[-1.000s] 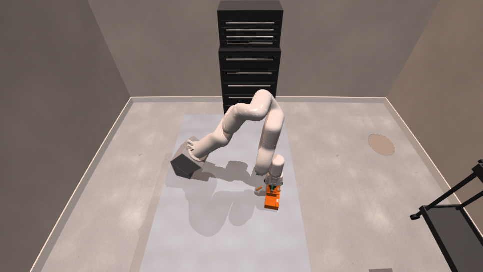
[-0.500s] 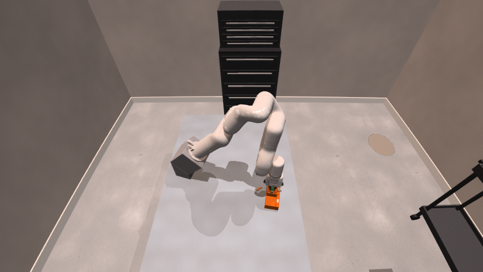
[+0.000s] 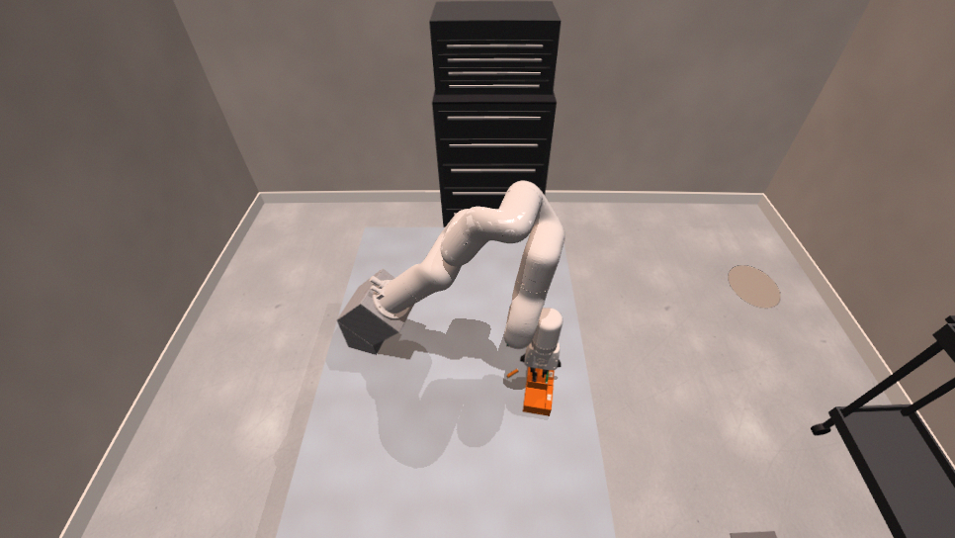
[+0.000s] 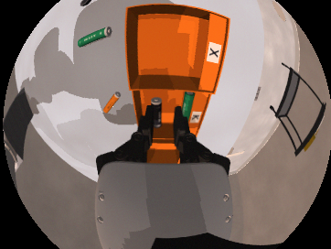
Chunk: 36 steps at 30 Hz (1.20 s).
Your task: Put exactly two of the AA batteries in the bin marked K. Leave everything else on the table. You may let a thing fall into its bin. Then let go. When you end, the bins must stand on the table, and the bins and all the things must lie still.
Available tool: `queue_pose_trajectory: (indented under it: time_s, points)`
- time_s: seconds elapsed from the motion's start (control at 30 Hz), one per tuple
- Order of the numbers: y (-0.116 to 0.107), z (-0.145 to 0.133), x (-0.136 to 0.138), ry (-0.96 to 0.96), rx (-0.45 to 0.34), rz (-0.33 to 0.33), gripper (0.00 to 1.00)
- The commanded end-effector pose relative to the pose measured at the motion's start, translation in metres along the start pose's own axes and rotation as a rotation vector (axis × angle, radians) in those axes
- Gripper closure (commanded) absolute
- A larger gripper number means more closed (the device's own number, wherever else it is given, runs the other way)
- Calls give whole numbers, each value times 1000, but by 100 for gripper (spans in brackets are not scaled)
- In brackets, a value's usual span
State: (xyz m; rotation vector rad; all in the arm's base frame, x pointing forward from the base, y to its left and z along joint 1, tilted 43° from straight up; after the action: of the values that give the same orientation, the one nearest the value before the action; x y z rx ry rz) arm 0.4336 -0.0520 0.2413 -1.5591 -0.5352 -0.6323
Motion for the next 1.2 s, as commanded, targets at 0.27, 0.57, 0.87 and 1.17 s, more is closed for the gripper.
queue_pose_trajectory:
  time_s: [0.27,0.57,0.87,1.17]
  points:
    - [-9,0,1,0,0,-3,72]
    - [-21,0,1,0,0,-3,72]
    - [-37,0,1,0,0,-3,72]
    - [-49,0,1,0,0,-3,0]
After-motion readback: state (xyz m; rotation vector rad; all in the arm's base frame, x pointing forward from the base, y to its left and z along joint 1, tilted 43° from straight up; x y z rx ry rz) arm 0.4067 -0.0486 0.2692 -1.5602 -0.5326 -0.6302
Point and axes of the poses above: the point where the finger pads meet when closed, its own y axis out along the fingers, its own x axis across the jaws, z = x × y, the point moved 7 cm from there along -y, back along the fingers, and after that the axes turned 3 degrees about y, right-handed, at the moved point
